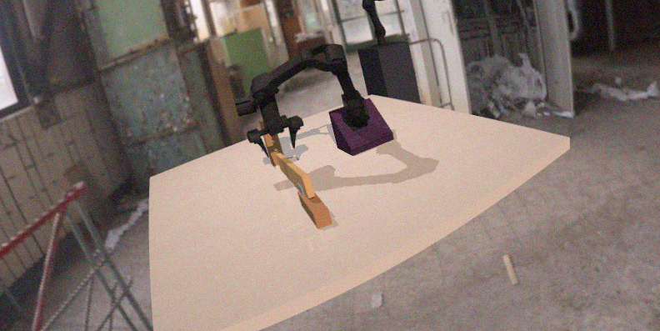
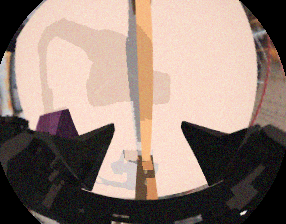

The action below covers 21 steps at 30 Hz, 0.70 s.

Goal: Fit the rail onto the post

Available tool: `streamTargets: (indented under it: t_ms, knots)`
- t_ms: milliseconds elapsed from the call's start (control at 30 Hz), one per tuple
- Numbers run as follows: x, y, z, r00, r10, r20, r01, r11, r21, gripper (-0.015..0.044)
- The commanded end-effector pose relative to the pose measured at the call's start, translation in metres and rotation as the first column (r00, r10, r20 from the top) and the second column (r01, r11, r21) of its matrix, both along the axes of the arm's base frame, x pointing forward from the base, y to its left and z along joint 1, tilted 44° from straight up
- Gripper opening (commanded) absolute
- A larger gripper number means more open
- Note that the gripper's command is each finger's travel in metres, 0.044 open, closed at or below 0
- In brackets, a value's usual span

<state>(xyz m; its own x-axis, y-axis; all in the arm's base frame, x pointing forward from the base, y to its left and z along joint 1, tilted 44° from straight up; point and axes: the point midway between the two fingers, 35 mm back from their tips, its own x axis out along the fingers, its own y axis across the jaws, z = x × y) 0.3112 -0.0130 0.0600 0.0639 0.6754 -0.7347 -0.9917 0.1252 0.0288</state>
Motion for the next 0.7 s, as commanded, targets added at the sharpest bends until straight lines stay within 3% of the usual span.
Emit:
streamTargets:
  t_ms: [0, 667]
  knots:
    - [0.000, 0.005, -0.007, 1.000, 0.001, -0.008, -0.001, 1.000, 0.010, 0.0440]
    - [0.003, 0.026, -0.030, 1.000, 0.001, -0.007, -0.001, 1.000, 0.010, 0.0440]
